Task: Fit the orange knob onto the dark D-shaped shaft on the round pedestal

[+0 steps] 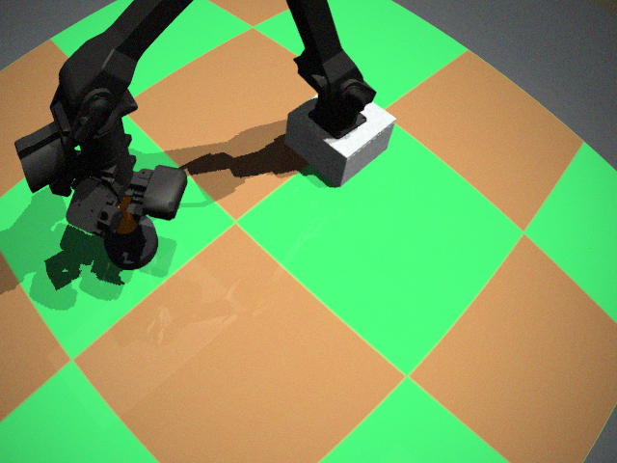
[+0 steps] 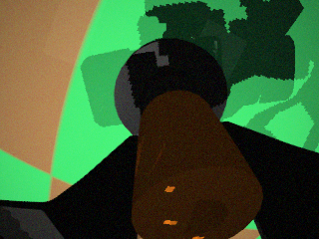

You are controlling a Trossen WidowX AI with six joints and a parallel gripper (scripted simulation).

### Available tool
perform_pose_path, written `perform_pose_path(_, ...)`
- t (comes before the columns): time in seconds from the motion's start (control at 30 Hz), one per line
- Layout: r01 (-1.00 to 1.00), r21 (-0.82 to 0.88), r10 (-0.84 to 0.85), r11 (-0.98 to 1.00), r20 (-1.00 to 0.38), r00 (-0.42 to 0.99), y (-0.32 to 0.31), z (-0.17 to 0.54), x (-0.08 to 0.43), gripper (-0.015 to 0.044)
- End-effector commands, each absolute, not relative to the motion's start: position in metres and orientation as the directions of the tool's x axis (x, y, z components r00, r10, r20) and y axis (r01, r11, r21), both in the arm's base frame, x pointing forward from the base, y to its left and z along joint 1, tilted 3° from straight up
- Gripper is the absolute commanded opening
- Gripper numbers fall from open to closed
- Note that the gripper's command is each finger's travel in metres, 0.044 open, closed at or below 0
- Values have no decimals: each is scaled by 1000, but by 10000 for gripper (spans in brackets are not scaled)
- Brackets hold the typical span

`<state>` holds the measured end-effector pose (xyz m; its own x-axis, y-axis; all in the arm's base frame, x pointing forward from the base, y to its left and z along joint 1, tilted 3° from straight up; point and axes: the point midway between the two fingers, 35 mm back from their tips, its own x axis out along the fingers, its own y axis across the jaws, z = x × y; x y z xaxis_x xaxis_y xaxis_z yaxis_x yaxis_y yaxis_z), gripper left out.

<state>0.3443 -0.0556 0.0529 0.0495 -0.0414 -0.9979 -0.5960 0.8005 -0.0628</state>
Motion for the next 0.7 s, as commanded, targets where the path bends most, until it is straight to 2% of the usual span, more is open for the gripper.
perform_pose_path(0.0,-616,-68,-41,785,-997,57,-56,53,347,0)
perform_pose_path(0.67,-636,-68,-41,769,-998,57,-55,55,344,0)
